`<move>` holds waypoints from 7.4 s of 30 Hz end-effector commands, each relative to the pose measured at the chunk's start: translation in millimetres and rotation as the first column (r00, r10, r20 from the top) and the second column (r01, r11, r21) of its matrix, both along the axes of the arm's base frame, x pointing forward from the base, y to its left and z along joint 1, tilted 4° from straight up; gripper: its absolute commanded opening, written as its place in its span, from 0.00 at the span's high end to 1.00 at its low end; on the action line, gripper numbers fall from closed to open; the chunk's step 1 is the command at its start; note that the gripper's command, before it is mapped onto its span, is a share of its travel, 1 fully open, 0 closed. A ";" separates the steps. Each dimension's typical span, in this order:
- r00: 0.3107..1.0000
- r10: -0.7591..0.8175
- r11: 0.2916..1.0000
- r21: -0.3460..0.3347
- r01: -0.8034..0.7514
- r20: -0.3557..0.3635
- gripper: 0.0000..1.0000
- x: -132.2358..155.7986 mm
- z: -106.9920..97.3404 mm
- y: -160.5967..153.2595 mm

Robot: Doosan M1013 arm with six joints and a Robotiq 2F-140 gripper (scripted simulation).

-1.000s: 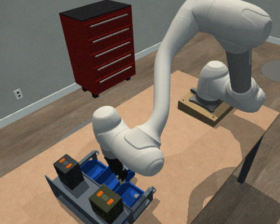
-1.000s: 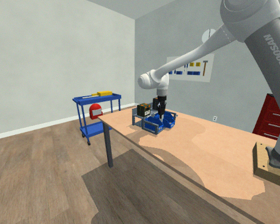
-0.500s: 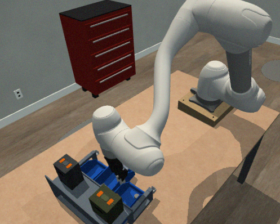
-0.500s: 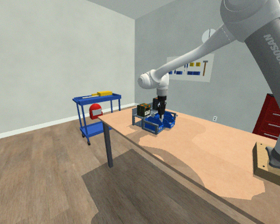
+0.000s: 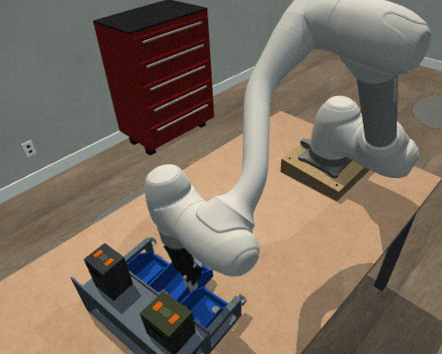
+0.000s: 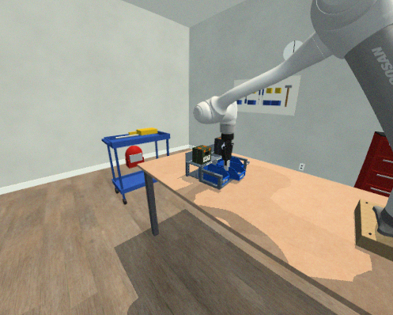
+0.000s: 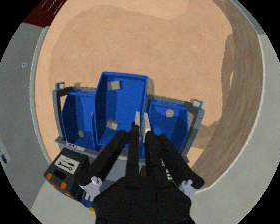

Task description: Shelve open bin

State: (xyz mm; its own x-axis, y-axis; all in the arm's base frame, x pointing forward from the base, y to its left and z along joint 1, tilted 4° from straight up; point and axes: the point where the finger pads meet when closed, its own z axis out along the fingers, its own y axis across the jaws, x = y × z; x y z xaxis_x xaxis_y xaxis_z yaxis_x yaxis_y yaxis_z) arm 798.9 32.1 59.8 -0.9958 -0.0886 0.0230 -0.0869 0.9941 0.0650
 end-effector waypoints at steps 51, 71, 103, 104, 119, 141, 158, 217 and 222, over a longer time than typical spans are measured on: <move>1.000 0.000 1.000 0.000 0.000 0.000 0.94 -2.4 74.5 -5.2; 1.000 0.000 1.000 0.000 0.000 0.000 0.94 -2.9 90.2 -6.3; 1.000 0.000 1.000 0.000 0.000 0.000 1.00 -2.9 92.0 -6.4; 1.000 0.000 1.000 0.000 0.000 0.000 1.00 -2.9 92.0 -6.4; 1.000 0.000 1.000 0.000 0.000 0.000 1.00 -2.9 92.0 -6.4; 0.756 0.651 0.758 -0.010 -0.652 0.072 1.00 -53.0 76.5 -34.8; 0.191 0.976 0.199 -0.073 -0.977 0.102 1.00 -104.0 60.6 -57.4; -0.001 0.995 0.008 -0.094 -0.996 0.099 1.00 -119.1 43.2 -62.4; -0.001 0.995 0.008 -0.094 -0.996 0.099 1.00 -118.9 36.1 -61.9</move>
State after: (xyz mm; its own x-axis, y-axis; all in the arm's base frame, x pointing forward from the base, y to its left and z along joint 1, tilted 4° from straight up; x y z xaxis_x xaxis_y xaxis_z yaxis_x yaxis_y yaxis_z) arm 679.8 -30.1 100.1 0.0868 -0.9940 -0.0669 -0.9957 -0.0844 -0.0377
